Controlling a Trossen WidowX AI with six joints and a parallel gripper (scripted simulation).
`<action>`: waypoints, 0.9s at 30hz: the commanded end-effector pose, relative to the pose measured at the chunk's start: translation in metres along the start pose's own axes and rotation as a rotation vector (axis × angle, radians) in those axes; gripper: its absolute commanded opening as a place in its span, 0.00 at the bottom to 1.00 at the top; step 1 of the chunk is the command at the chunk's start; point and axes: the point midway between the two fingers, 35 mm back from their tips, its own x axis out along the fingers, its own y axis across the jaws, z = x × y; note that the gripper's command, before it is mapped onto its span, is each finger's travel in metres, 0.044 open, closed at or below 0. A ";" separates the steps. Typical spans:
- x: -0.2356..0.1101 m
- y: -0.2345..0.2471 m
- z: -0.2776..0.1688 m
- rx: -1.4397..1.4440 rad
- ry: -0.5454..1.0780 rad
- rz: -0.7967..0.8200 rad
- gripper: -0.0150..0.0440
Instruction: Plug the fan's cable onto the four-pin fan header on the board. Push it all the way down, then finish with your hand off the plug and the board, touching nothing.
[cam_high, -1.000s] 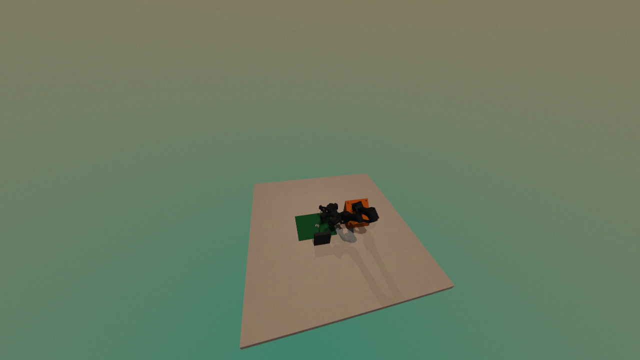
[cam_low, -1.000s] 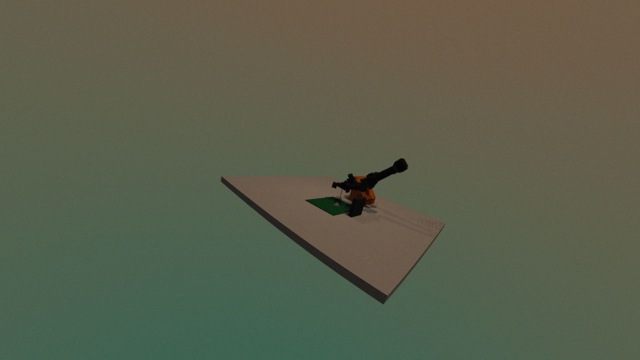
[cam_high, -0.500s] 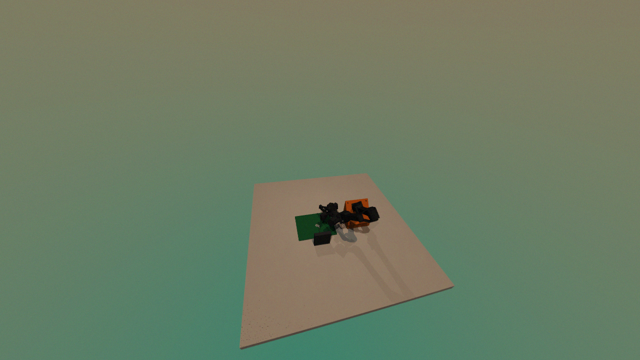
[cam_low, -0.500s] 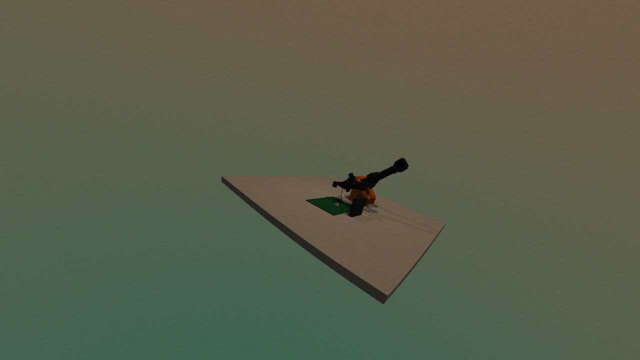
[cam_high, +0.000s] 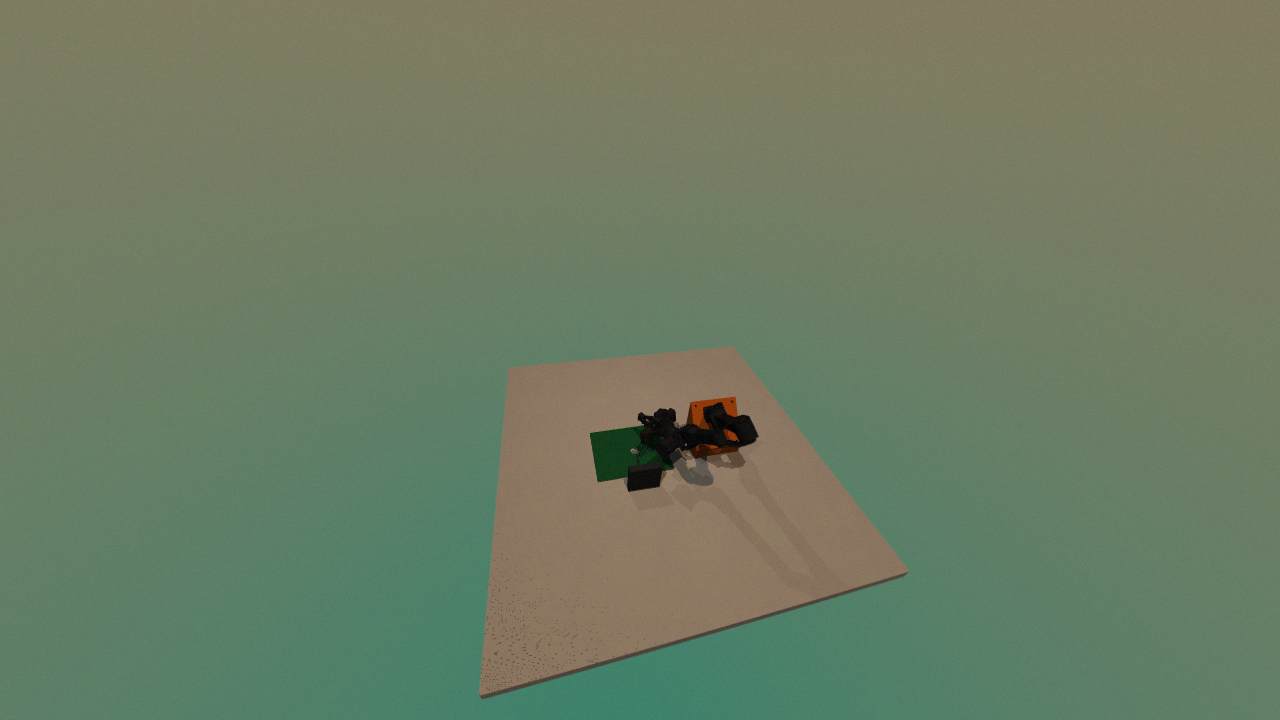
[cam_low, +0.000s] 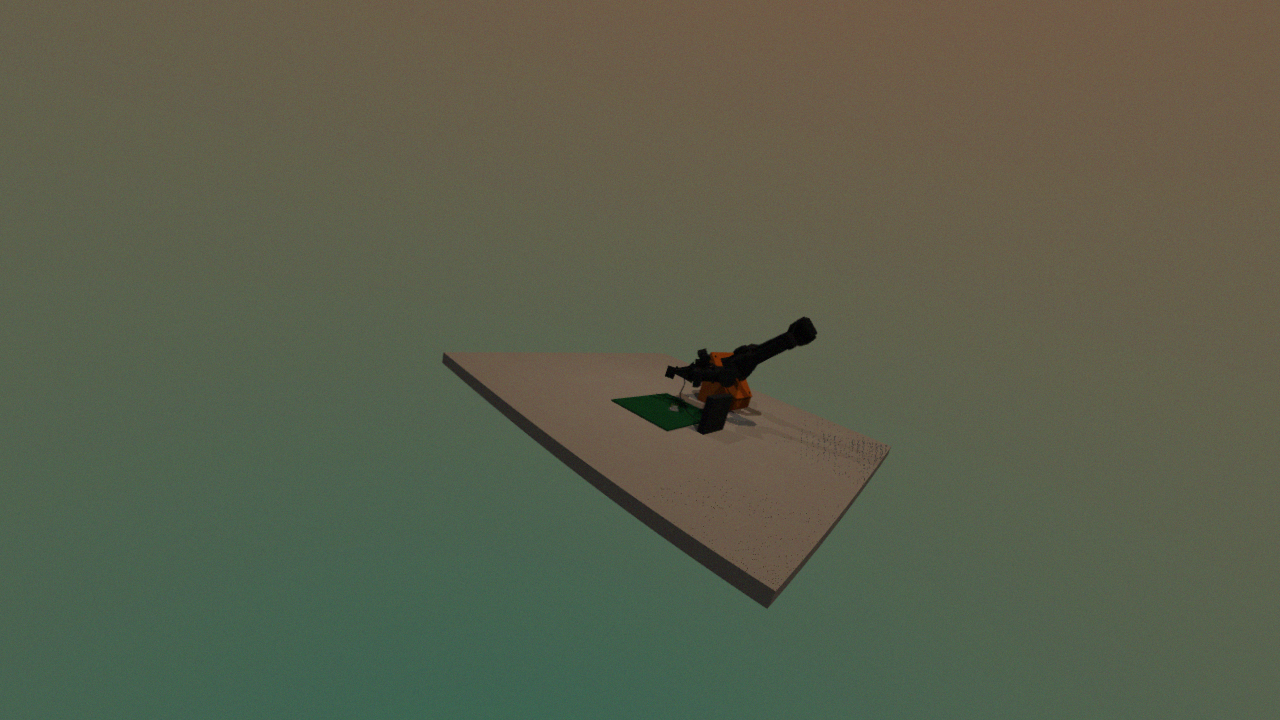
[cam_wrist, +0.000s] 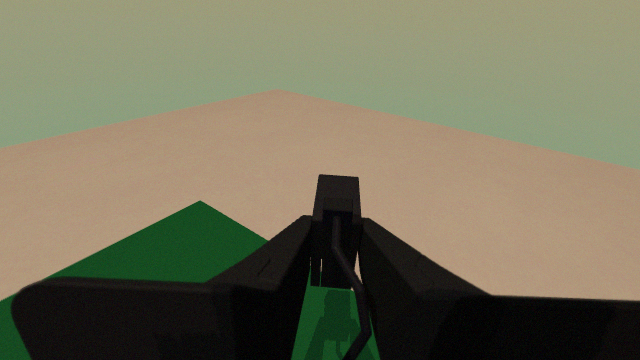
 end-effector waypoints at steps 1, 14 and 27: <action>0.000 -0.001 -0.003 -0.001 -0.006 -0.008 0.25; -0.002 0.001 -0.014 -0.001 -0.006 -0.009 0.25; -0.002 0.002 -0.026 -0.001 -0.005 -0.009 0.25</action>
